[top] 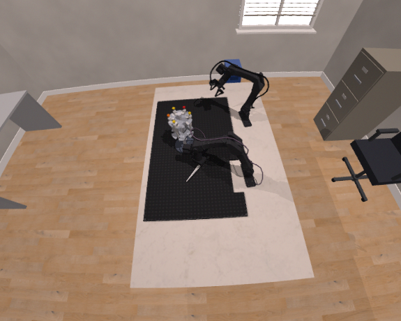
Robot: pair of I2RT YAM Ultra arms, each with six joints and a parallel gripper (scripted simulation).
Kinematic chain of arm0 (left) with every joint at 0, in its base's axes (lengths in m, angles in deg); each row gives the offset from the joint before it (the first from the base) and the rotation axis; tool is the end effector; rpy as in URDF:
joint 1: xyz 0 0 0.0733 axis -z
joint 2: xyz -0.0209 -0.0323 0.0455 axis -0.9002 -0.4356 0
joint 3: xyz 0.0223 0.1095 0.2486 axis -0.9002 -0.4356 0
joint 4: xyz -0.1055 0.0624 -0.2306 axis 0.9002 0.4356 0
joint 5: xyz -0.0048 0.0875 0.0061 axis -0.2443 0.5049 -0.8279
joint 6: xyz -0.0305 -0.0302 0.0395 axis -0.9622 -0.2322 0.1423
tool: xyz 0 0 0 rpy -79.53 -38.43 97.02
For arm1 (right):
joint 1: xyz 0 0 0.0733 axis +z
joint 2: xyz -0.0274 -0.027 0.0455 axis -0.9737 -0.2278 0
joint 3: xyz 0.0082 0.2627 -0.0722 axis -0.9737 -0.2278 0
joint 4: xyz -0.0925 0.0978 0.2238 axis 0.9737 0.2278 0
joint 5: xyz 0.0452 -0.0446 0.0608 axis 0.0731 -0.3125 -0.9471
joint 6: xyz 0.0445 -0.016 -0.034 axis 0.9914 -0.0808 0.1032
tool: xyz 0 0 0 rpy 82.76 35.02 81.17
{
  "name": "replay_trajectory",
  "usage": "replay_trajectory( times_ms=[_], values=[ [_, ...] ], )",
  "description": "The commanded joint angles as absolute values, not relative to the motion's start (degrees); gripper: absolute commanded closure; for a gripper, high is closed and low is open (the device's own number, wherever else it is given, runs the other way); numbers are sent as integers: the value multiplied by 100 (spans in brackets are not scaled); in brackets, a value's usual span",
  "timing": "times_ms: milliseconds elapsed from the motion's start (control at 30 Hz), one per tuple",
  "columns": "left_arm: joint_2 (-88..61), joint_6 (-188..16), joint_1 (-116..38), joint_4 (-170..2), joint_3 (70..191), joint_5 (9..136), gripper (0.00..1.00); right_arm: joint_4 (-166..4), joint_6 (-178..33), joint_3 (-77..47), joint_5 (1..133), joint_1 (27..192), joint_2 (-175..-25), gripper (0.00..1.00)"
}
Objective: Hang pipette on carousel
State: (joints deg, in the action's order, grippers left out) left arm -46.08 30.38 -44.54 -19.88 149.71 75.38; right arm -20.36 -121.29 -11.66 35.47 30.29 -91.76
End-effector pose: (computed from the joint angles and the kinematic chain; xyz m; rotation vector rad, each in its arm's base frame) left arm 0.3622 -0.1282 0.1980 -2.8880 -1.2153 0.0109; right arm 0.1874 -0.1606 0.3419 -0.2212 2.3840 0.1174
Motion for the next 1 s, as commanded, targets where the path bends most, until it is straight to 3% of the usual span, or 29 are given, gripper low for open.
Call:
replay_trajectory(
  times_ms=[0, 967],
  values=[
    [-4552, 3044, -4452, -2022, 15010, 7529, 46, -2175, -12168, -1093, 3413, 2971, -9135, 0],
    [-4594, 3040, -4447, -1967, 15108, 7529, 46, -2175, -12168, -1093, 3413, 2971, -9135, 0]
  ],
)
